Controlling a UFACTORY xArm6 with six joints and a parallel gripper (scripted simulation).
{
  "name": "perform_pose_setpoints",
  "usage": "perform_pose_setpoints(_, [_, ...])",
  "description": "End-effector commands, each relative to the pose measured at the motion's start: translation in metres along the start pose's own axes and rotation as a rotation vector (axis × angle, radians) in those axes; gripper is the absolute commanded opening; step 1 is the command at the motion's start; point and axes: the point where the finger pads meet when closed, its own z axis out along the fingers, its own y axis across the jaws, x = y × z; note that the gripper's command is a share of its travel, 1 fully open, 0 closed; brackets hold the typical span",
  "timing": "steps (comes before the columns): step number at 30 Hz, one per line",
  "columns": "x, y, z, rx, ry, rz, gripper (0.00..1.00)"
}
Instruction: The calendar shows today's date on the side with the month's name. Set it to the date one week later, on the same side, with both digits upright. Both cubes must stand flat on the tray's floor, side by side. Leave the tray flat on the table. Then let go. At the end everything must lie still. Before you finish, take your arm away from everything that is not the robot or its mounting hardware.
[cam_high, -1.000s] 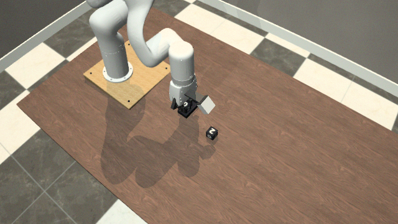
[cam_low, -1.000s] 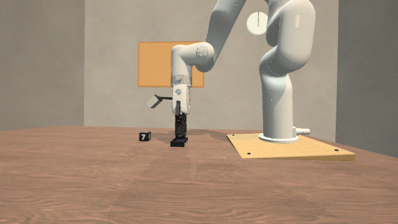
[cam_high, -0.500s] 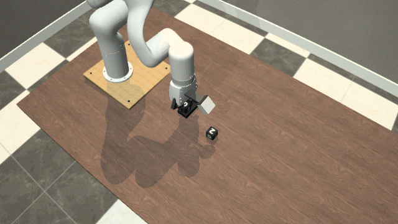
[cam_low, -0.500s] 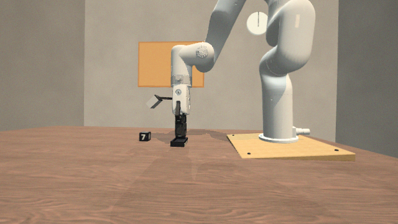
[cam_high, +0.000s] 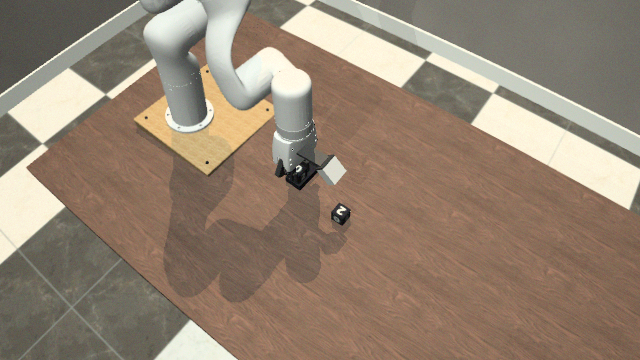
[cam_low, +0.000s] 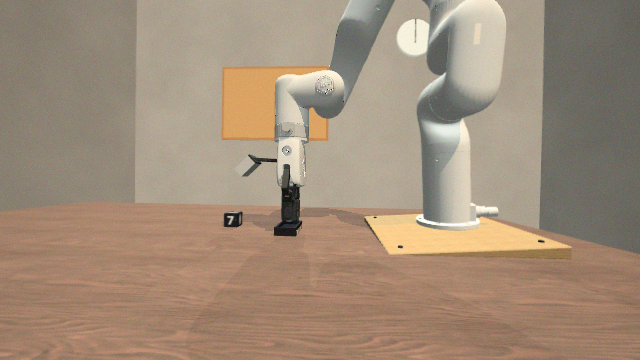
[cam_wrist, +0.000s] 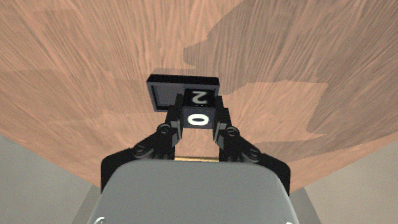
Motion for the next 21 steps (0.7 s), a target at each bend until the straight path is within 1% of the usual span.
perform_pose_setpoints(1, [0.0013, -0.0001, 0.0011, 0.0, 0.003, 0.0, 0.29])
perform_pose_setpoints(21, [0.0014, -0.0001, 0.0038, 0.0, 0.003, 0.0, 0.29])
